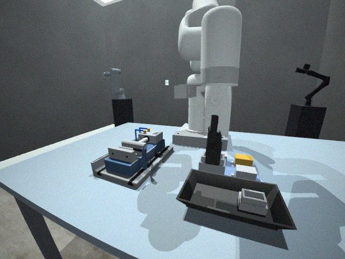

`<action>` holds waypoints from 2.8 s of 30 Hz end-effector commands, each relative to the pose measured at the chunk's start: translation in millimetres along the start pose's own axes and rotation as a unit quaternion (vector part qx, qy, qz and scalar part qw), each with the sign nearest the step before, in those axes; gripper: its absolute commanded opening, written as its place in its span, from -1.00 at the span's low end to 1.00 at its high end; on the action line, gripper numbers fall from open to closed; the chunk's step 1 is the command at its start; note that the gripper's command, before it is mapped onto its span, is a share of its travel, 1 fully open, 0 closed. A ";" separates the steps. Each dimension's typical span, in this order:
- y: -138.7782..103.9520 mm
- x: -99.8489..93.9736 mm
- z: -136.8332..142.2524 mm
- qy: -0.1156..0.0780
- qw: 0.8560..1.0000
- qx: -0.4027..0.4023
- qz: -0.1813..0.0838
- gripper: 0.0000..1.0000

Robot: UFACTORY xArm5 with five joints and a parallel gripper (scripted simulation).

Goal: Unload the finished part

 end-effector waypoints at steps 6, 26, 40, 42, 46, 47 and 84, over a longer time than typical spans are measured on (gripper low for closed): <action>-0.2 17.1 -1.5 0.003 1.000 0.000 -0.001 -1.00; 0.3 51.7 -1.8 0.003 1.000 0.000 -0.001 -1.00; 0.4 65.8 -1.9 0.003 1.000 0.000 -0.001 -1.00; 0.5 67.2 -1.9 0.003 1.000 0.000 -0.001 -1.00; 0.5 69.1 -1.9 0.003 1.000 0.000 -0.001 -1.00; 0.5 69.4 -1.9 0.003 1.000 0.000 -0.001 -1.00; 0.5 72.3 -1.9 0.003 1.000 0.000 -0.001 -1.00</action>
Point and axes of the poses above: the point where the finger pads meet when closed, its own x axis out along the fingers, its own z axis across the jaws, y = z × x, the point moved 9 cm from there along -x, back along the fingers, and after that the axes turned 2 degrees about x, right-handed, at the moved point
